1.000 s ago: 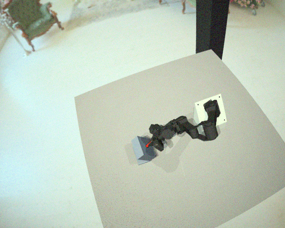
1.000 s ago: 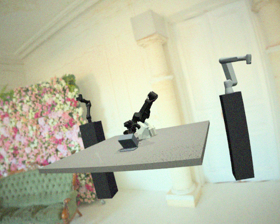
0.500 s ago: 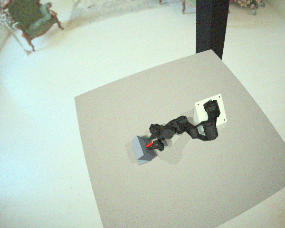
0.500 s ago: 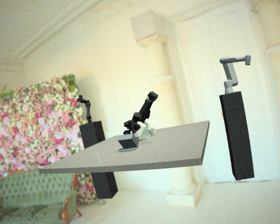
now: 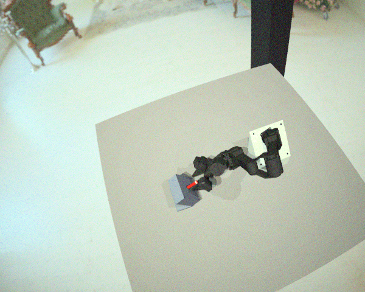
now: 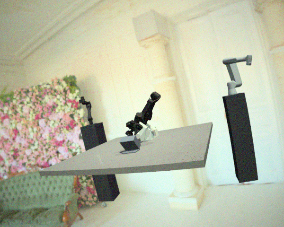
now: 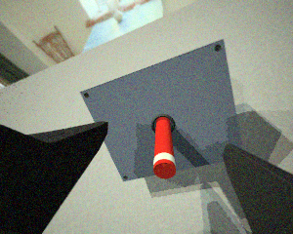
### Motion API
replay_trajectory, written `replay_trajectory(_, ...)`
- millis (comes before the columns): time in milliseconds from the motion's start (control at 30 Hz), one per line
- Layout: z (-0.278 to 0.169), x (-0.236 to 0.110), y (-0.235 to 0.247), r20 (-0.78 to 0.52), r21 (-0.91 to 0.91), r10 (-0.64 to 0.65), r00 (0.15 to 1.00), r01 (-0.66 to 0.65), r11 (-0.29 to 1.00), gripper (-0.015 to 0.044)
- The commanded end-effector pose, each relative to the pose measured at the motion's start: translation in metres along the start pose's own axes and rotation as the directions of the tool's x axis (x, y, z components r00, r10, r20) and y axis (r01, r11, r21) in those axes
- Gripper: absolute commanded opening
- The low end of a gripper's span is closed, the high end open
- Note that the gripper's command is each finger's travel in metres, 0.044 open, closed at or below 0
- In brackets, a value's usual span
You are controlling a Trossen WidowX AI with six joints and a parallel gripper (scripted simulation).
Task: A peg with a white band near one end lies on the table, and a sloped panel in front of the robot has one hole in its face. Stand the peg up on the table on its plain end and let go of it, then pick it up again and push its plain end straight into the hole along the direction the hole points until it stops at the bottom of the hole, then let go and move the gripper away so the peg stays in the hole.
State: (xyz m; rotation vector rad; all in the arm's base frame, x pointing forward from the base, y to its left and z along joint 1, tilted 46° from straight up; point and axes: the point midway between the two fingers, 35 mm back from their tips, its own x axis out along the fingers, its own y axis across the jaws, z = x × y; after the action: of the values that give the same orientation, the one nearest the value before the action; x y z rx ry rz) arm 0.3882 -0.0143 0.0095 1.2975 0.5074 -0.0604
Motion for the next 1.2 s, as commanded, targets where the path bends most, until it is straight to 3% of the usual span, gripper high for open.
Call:
replay_trajectory(0, 0.001, -0.006, 0.002, 0.001, -0.005, 0.005, 1.0, -0.005, 1.0, 0.044)
replay_trajectory(1167, 0.005, -0.046, 0.003, 0.005, -0.002, 0.001, 1.0, -0.001, 1.0, 0.044)
